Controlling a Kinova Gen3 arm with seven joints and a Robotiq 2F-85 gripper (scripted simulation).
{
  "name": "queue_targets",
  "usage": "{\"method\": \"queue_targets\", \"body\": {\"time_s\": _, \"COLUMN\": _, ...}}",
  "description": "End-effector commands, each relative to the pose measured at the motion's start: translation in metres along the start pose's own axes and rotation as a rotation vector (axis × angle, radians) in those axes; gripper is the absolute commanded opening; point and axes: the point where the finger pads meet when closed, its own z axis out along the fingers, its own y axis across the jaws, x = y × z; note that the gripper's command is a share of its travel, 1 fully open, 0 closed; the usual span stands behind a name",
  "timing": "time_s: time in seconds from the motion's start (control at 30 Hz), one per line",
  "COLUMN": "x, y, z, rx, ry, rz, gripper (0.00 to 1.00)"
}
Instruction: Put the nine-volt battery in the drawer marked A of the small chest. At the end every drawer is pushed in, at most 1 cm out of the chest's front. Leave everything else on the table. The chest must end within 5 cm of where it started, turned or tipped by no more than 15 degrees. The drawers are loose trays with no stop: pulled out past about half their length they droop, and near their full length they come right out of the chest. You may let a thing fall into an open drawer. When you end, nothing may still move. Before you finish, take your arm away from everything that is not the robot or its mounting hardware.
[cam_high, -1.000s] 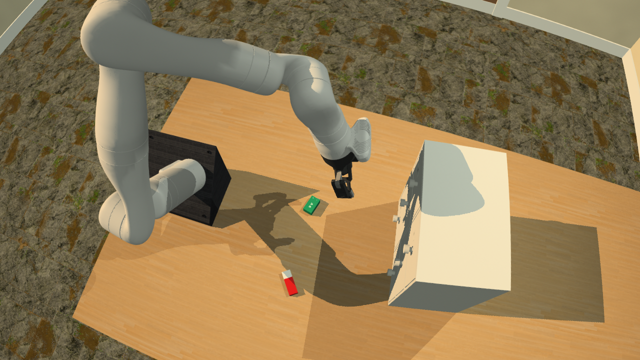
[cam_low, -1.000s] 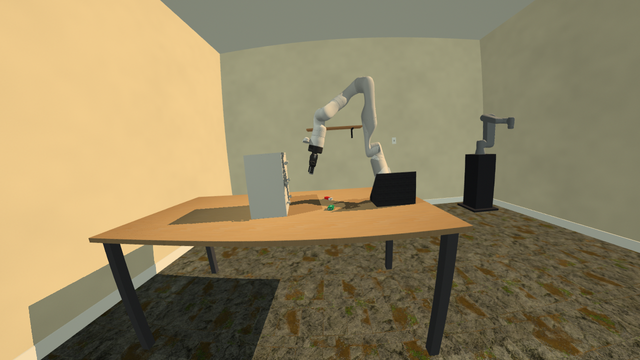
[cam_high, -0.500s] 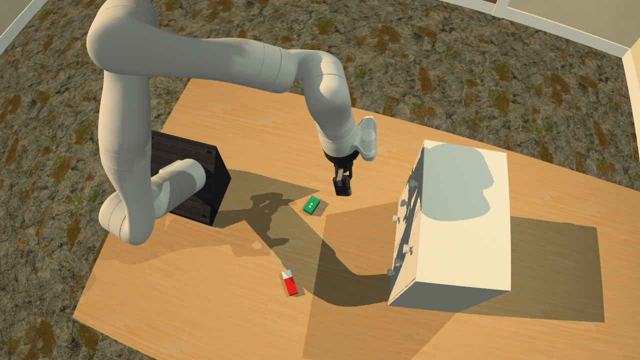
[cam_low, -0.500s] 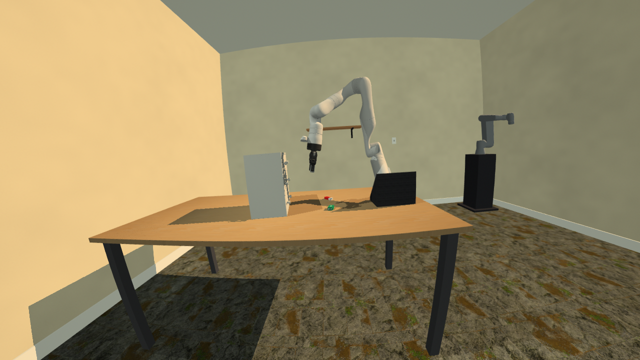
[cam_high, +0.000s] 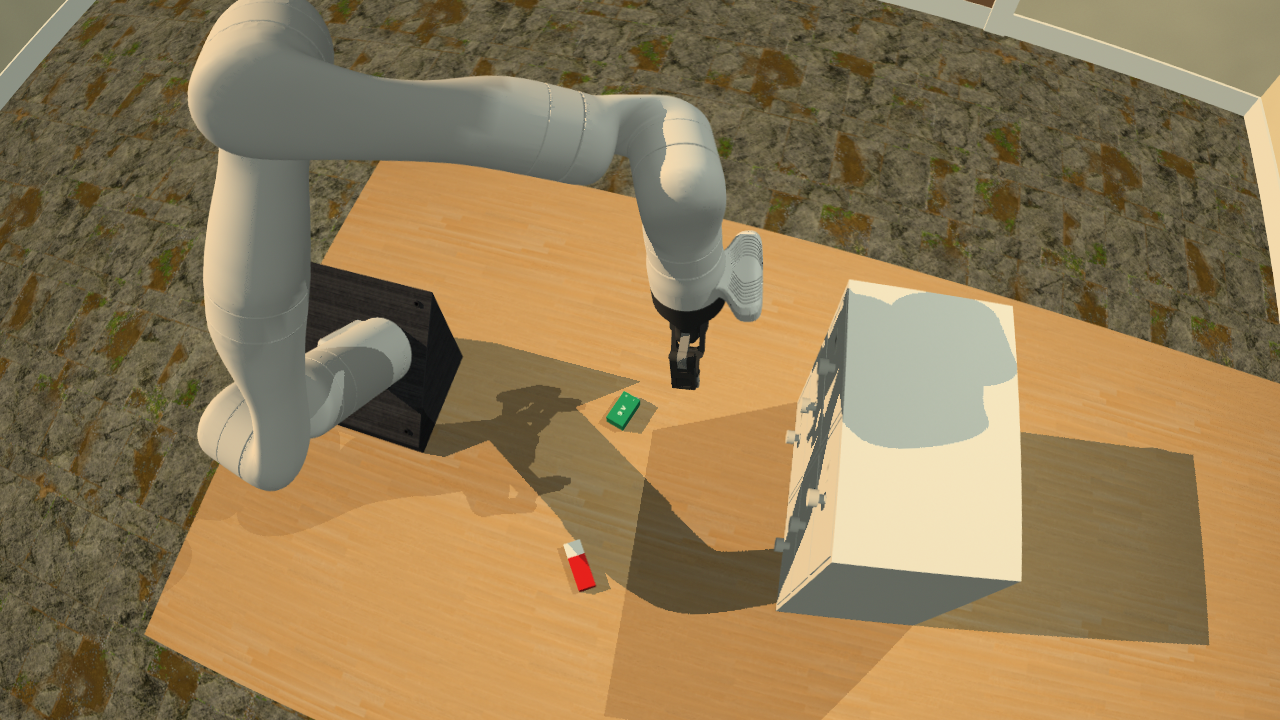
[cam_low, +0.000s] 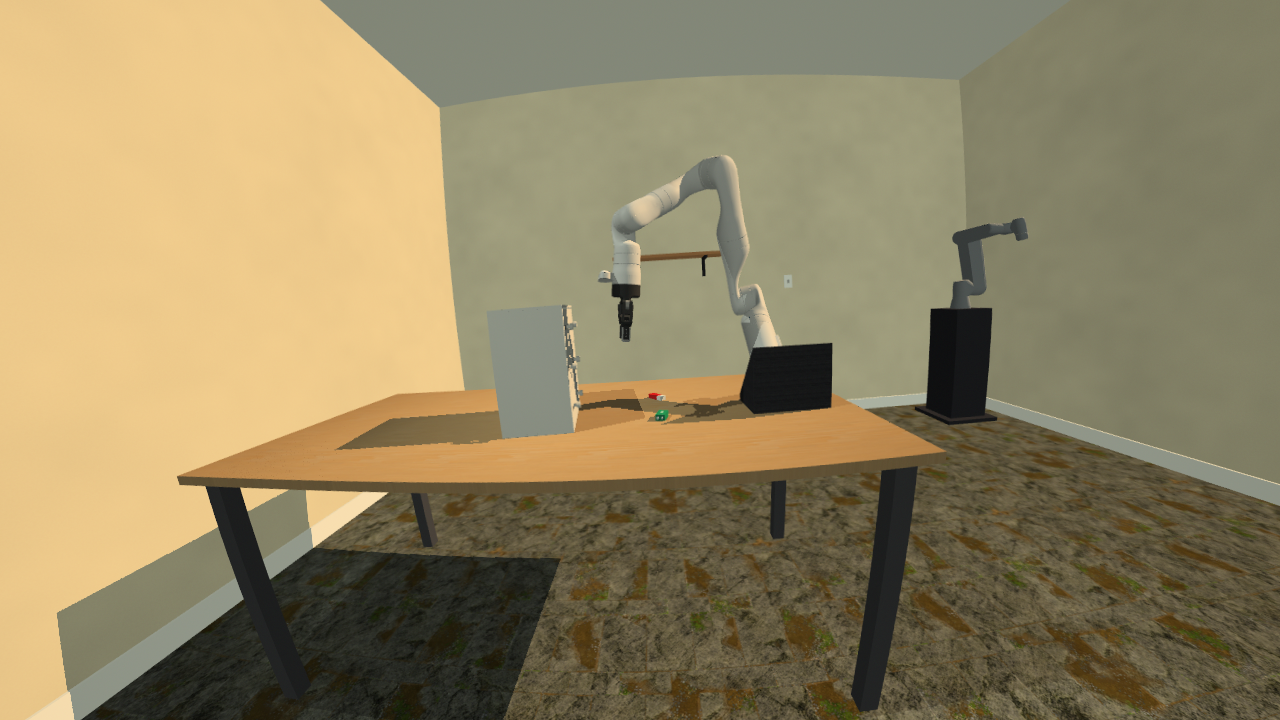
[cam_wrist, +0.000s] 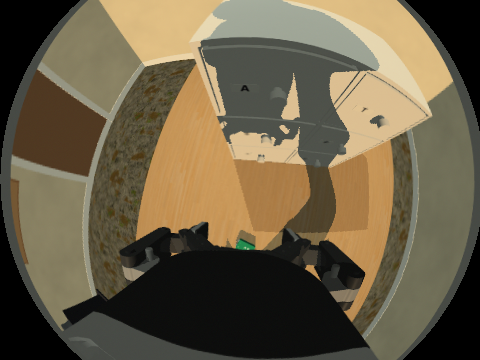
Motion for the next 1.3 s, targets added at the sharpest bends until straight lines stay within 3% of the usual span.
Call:
{"method": "queue_targets", "body": {"time_s": 0.0, "x": 0.0019, "y": 0.0002, "z": -0.0012, "rx": 0.003, "ry": -0.01, "rz": 0.003, "gripper": 1.0}}
{"method": "queue_targets", "body": {"time_s": 0.67, "x": -0.0018, "y": 0.0001, "z": -0.0069, "rx": 0.003, "ry": -0.076, "rz": 0.003, "gripper": 1.0}}
{"method": "queue_targets", "body": {"time_s": 1.27, "x": -0.0031, "y": 0.0002, "z": -0.0089, "rx": 0.003, "ry": -0.097, "rz": 0.003, "gripper": 1.0}}
